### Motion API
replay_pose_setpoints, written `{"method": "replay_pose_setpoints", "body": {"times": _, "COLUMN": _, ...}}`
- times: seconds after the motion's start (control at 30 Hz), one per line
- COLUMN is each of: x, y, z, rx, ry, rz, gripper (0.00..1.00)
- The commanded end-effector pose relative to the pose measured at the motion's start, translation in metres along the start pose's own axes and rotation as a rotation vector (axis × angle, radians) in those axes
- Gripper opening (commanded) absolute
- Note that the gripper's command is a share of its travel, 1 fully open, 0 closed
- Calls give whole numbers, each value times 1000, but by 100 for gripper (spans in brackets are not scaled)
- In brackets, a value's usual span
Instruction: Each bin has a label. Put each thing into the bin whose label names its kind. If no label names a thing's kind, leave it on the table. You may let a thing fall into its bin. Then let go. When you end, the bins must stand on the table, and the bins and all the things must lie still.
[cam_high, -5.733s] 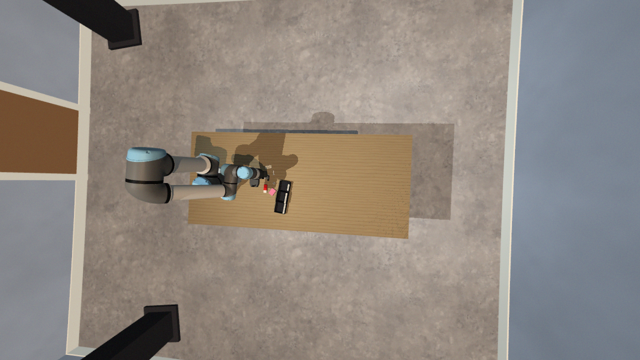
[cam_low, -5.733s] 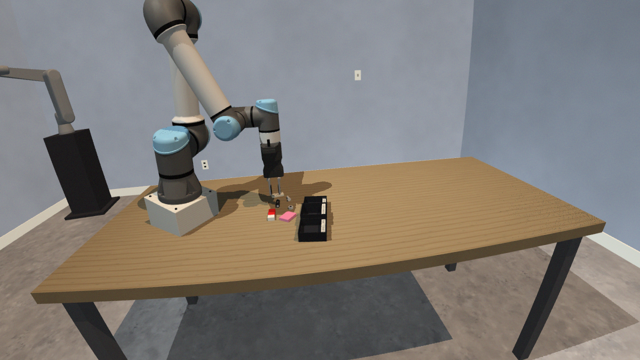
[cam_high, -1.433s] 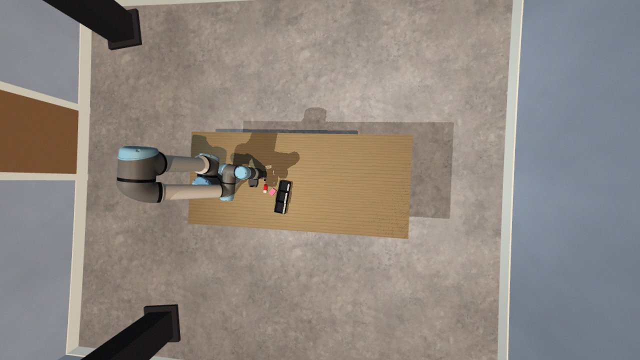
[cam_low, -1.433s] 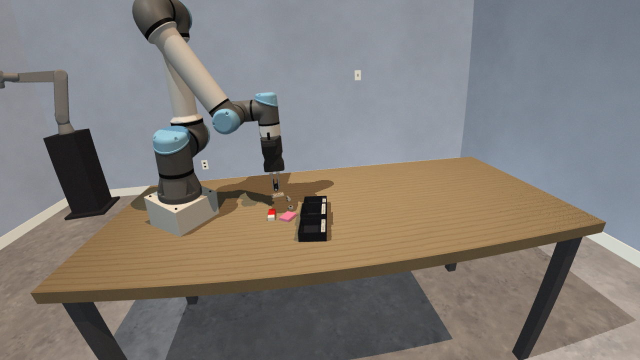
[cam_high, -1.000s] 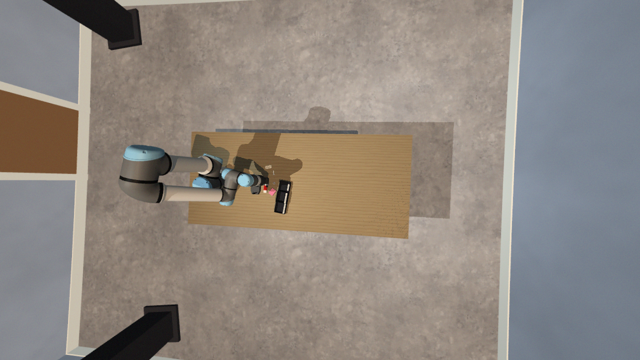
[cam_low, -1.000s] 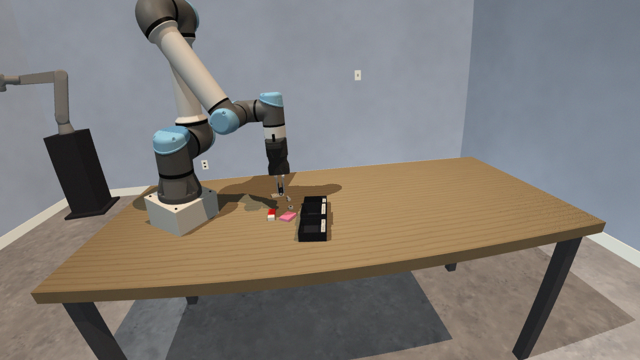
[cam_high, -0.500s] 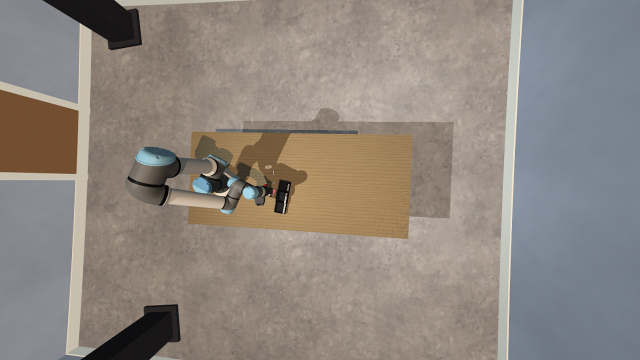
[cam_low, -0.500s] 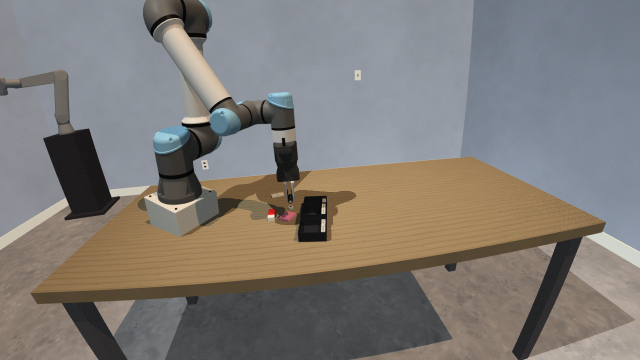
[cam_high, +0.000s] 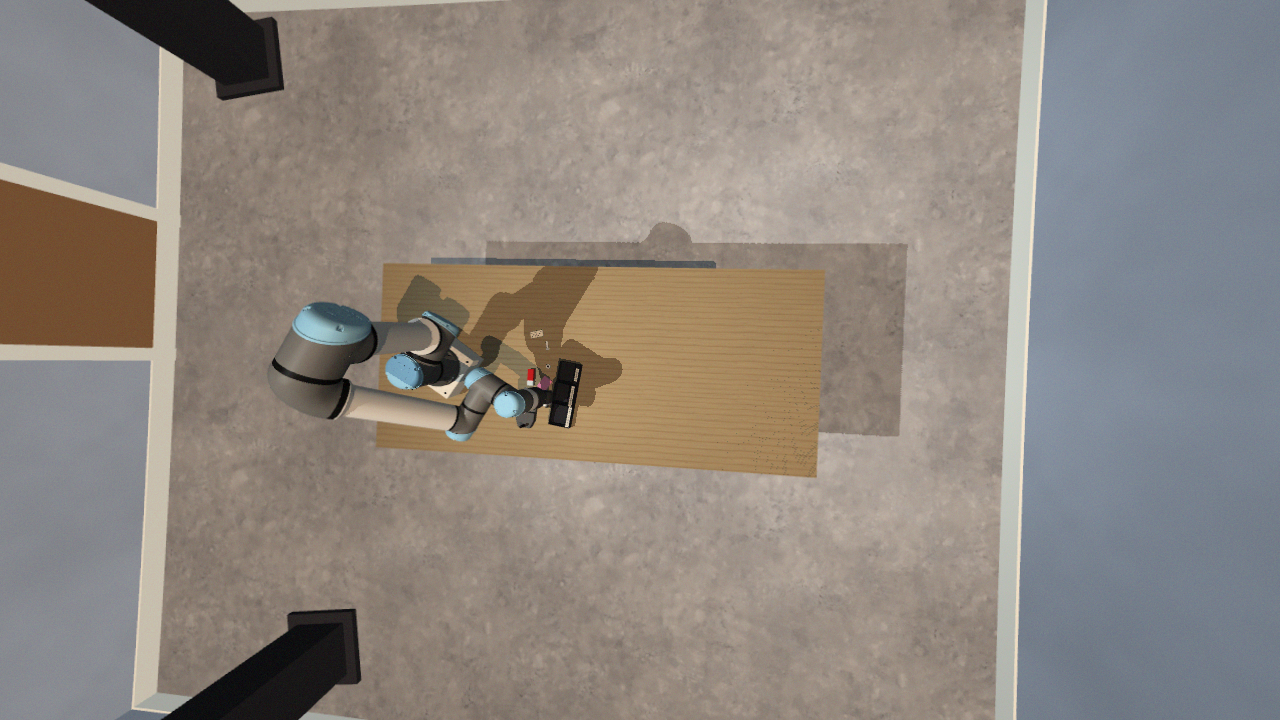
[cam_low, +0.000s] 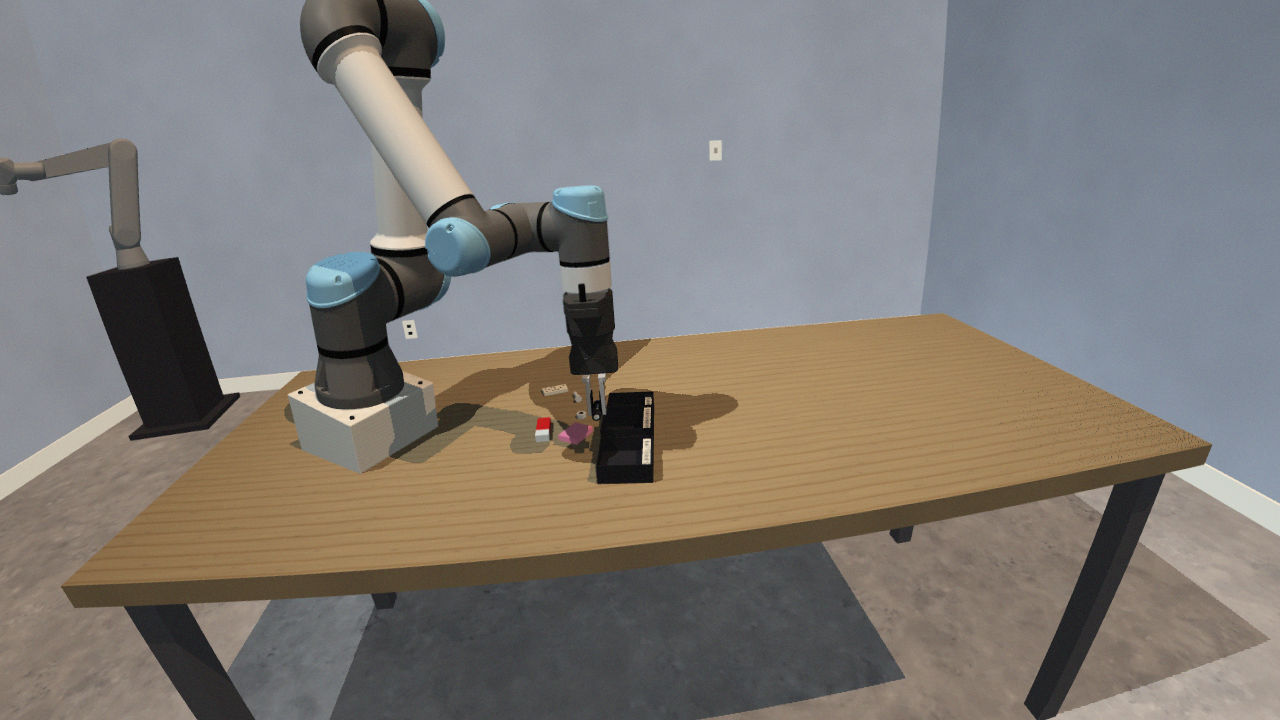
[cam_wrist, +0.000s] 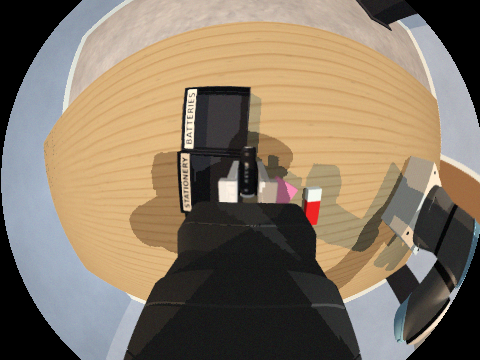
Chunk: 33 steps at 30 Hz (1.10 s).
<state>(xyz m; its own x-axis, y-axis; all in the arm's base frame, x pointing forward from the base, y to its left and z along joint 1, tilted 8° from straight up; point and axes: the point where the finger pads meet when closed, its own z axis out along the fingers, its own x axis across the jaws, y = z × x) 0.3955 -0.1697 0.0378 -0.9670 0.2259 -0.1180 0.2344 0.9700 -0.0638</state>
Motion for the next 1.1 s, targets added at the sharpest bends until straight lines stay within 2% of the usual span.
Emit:
{"method": "replay_pose_setpoints", "body": {"times": 0.0, "x": -19, "y": -30, "z": 1, "rx": -1, "ry": 1, "rz": 58, "gripper": 31}}
{"method": "replay_pose_setpoints", "body": {"times": 0.2, "x": -37, "y": -61, "z": 1, "rx": -1, "ry": 1, "rz": 56, "gripper": 31}}
{"method": "replay_pose_setpoints", "body": {"times": 0.3, "x": -41, "y": -67, "z": 1, "rx": -1, "ry": 1, "rz": 56, "gripper": 31}}
{"method": "replay_pose_setpoints", "body": {"times": 1.07, "x": -33, "y": -56, "z": 1, "rx": -1, "ry": 2, "rz": 55, "gripper": 31}}
